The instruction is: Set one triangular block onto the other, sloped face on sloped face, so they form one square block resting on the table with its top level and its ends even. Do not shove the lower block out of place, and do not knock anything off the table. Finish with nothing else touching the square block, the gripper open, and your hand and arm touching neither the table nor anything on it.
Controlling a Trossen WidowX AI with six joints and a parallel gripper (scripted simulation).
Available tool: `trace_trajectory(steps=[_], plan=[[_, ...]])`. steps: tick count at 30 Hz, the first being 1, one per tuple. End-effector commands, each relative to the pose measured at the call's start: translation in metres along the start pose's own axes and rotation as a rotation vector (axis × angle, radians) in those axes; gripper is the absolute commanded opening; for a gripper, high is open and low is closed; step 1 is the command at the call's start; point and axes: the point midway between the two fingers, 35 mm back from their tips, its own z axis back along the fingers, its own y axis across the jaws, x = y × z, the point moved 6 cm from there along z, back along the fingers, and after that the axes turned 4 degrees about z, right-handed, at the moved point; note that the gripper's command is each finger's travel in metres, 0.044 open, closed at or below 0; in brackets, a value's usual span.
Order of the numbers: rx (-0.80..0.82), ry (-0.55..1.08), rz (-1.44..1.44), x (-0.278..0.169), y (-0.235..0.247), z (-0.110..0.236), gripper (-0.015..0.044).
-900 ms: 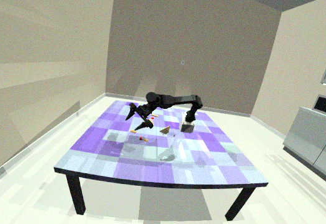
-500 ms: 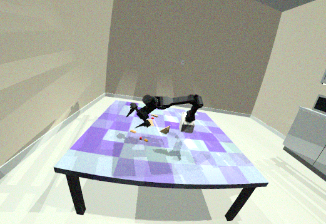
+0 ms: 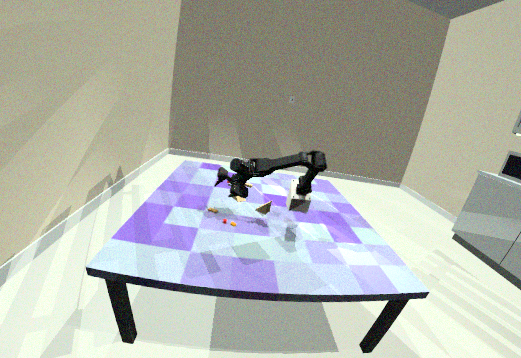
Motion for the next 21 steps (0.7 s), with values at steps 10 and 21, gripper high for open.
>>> trace_trajectory(steps=[10, 21], plan=[[0.334, 0.224, 0.586, -0.094, 0.127, 0.003, 0.044], [0.376, 0.23, 0.642, -0.101, 0.14, 0.006, 0.044]])
